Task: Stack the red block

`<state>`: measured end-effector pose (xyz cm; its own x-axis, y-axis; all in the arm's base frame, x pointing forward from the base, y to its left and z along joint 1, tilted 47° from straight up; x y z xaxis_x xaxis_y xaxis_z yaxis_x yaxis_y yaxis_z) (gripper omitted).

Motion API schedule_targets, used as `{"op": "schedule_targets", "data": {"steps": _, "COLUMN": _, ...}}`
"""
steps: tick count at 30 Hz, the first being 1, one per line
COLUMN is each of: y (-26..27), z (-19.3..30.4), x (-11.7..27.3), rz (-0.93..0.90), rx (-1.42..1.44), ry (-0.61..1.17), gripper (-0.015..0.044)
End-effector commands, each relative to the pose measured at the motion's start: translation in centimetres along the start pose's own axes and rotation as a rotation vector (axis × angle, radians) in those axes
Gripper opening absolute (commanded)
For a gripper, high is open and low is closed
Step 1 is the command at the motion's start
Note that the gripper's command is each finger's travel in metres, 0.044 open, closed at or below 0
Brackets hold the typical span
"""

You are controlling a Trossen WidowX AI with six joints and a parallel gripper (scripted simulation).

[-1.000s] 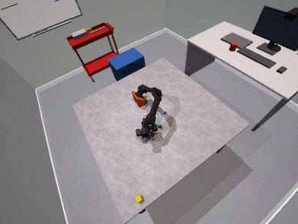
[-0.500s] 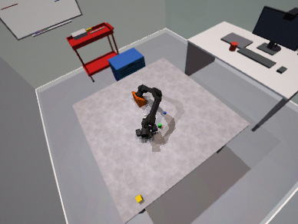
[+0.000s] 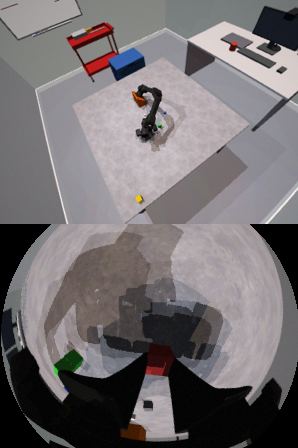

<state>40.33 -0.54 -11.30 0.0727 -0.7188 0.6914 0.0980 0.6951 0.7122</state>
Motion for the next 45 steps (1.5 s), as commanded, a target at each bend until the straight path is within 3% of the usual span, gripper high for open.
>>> {"op": "schedule_targets", "data": {"steps": 1, "y": 0.0, "z": 0.0, "x": 0.0, "rz": -0.001, "rx": 0.000, "ry": 0.000, "gripper": 0.0072}}
{"op": "schedule_targets", "data": {"steps": 4, "y": 0.0, "z": 0.0, "x": 0.0, "rz": -0.001, "rx": 0.000, "ry": 0.000, "gripper": 0.0052}}
{"op": "schedule_targets", "data": {"steps": 6, "y": 0.0, "z": 0.0, "x": 0.4, "rz": -0.001, "rx": -0.001, "ry": 0.000, "gripper": 0.0000}}
{"op": "schedule_targets", "data": {"steps": 30, "y": -0.1, "z": 0.0, "x": 11.3, "rz": 0.001, "rx": -0.005, "ry": -0.001, "gripper": 0.0000}}
{"op": "schedule_targets", "data": {"steps": 39, "y": 0.1, "z": -0.1, "x": 11.8, "rz": 0.001, "rx": -0.005, "ry": -0.001, "gripper": 0.0000}}
{"op": "schedule_targets", "data": {"steps": 45, "y": 3.0, "z": 0.3, "x": 12.0, "rz": 0.002, "rx": -0.006, "ry": -0.001, "gripper": 0.0000}}
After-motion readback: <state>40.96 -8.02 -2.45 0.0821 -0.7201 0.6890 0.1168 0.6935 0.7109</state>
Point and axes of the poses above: the point midway between the two fingers, 35 mm back from their tips, its own x axis back along the fingers, its own y axis across the jaws, z = x × y, the point moved 1 cm from there along x, back along the fingers, and after that the axes turned 3 degrees about x, right-handed, at the moved point
